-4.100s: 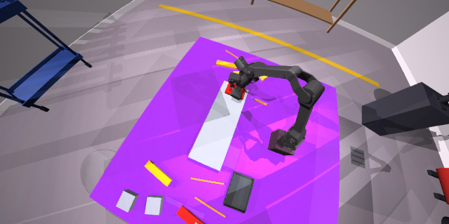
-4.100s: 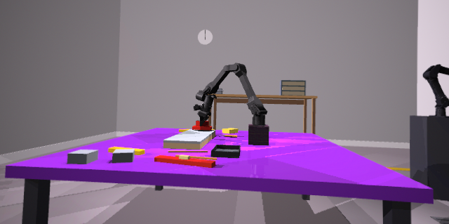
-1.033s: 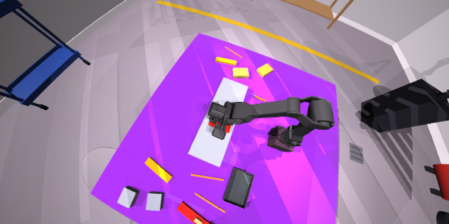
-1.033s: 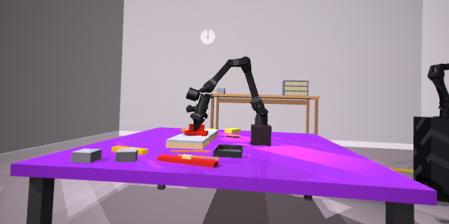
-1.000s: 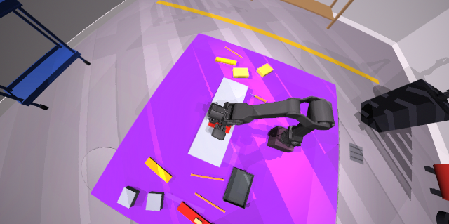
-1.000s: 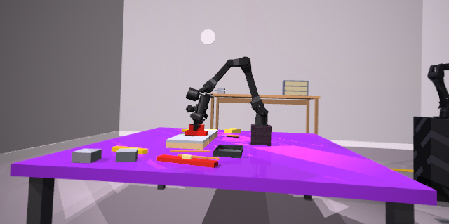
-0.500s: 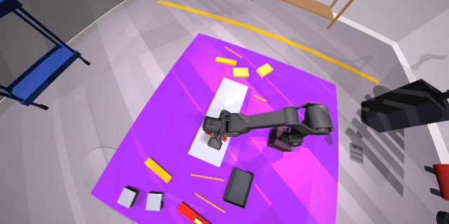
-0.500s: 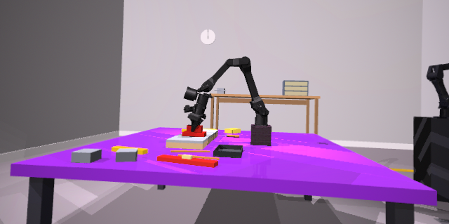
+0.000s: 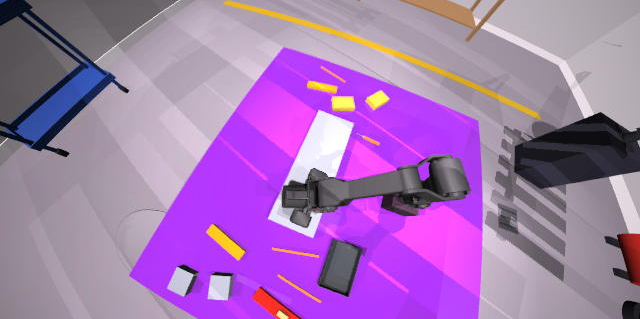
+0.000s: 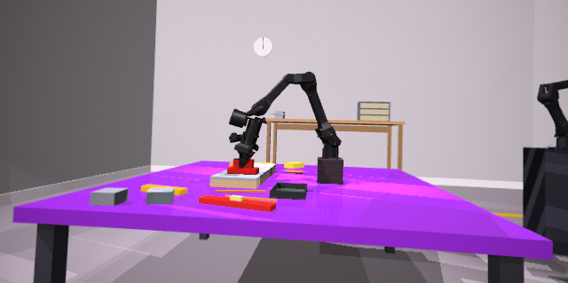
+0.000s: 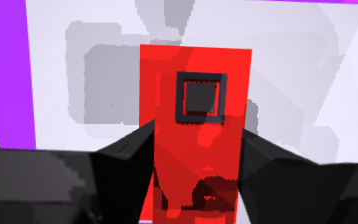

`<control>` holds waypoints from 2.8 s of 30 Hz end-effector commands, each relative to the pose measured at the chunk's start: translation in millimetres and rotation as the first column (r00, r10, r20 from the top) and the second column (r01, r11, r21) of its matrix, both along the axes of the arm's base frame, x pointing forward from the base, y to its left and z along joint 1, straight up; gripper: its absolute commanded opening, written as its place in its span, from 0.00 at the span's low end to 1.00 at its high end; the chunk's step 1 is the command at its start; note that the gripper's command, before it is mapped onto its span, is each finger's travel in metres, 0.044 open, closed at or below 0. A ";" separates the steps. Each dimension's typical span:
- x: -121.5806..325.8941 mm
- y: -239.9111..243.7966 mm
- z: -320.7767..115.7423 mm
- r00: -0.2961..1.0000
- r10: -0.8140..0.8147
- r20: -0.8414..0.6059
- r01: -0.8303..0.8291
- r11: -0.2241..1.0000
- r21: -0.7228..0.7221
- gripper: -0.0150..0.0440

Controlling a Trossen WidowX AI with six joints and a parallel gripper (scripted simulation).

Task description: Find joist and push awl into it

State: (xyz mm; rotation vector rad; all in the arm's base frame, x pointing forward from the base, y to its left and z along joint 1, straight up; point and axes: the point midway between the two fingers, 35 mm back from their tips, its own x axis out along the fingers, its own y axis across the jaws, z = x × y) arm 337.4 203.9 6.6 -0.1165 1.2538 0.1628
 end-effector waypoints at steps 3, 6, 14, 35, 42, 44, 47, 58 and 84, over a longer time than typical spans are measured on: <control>-4.8 23.6 -0.1 1.000 0.006 -0.004 -0.006 1.000 0.011 0.25; -6.6 32.7 0.1 1.000 0.006 -0.004 -0.006 1.000 0.012 0.25; -11.3 57.2 0.7 1.000 0.006 -0.005 -0.006 1.000 0.014 0.25; -8.0 40.0 0.2 1.000 0.006 -0.005 -0.006 1.000 0.012 0.25; -3.8 18.7 -0.3 1.000 0.006 -0.004 -0.006 1.000 0.010 0.25; -2.6 12.6 -0.4 1.000 0.006 -0.004 -0.006 1.000 0.010 0.25; -0.8 3.4 -0.6 1.000 0.006 -0.004 -0.006 1.000 0.009 0.25; 5.7 -30.3 -1.1 1.000 0.006 -0.003 -0.006 1.000 0.006 0.25; 21.1 -109.9 -1.7 1.000 0.006 -0.002 -0.006 1.000 -0.002 0.25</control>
